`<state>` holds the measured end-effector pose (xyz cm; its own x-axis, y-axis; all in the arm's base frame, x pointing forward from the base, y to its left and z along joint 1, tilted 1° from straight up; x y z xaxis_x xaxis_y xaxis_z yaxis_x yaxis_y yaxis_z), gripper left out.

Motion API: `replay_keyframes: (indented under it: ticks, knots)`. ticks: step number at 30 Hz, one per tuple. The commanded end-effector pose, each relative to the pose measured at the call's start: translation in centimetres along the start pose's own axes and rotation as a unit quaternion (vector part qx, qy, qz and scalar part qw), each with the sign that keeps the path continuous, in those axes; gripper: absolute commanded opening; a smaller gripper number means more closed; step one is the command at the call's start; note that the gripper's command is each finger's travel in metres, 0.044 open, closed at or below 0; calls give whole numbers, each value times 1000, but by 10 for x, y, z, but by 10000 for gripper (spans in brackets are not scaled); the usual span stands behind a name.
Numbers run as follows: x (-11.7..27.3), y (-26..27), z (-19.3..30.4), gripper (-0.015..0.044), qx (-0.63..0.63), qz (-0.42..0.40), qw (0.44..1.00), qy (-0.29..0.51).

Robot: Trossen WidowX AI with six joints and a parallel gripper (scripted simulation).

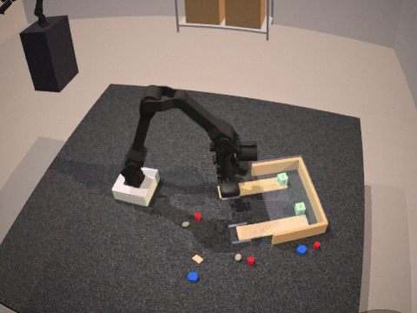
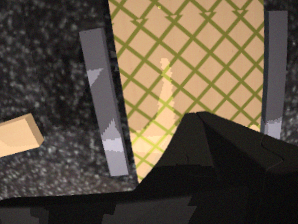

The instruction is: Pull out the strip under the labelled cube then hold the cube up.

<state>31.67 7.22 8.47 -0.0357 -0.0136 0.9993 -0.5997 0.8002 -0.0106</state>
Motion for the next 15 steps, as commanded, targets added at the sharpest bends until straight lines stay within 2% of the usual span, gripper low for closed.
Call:
replay_keyframes:
  ticks: [1,15]
  knots:
    - [-3,3,10,0,2,-2,1000,10]
    - [-4,7,31,0,2,-2,1000,11]
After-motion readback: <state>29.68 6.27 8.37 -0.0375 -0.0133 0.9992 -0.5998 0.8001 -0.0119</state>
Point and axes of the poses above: the point midway between the two fingers, 35 mm back from their tips, its own x axis back along the fingers, its own y axis across the jaws, z = x × y, the point moved 9 cm from there along x, back along the fingers, and after that the axes turned 12 degrees about x, right-handed, at the moved point
